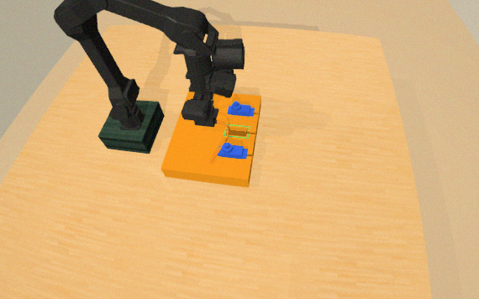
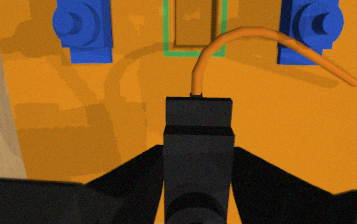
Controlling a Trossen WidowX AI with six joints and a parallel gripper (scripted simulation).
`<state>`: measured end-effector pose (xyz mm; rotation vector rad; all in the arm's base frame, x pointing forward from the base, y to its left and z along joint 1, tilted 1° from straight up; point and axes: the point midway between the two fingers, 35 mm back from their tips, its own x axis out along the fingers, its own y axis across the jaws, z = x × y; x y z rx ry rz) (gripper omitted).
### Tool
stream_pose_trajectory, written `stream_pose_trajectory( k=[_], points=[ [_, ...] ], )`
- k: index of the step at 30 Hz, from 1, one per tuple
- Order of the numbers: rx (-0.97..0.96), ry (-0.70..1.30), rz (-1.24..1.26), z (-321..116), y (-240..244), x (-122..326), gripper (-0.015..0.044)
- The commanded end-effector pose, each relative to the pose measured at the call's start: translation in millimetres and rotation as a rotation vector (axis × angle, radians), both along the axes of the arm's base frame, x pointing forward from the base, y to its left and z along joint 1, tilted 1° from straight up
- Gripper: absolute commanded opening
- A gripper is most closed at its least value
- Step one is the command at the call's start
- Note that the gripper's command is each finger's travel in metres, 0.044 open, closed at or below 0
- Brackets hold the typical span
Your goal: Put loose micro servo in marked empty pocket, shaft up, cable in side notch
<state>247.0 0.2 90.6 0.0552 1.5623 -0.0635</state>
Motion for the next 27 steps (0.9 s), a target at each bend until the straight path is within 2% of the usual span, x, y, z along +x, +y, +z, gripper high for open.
stream_pose_trajectory(
  k=[1, 18, 27],
  points=[
    [0.002, -0.003, 0.007, 0.0, -1.0, 19.0, 0.0000],
    [0.002, -0.007, 0.007, 1.5, -5.7, 86.4, 0.0000],
    [0.002, -0.008, 0.007, -3.5, -5.9, 88.9, 0.0000]
  ],
)
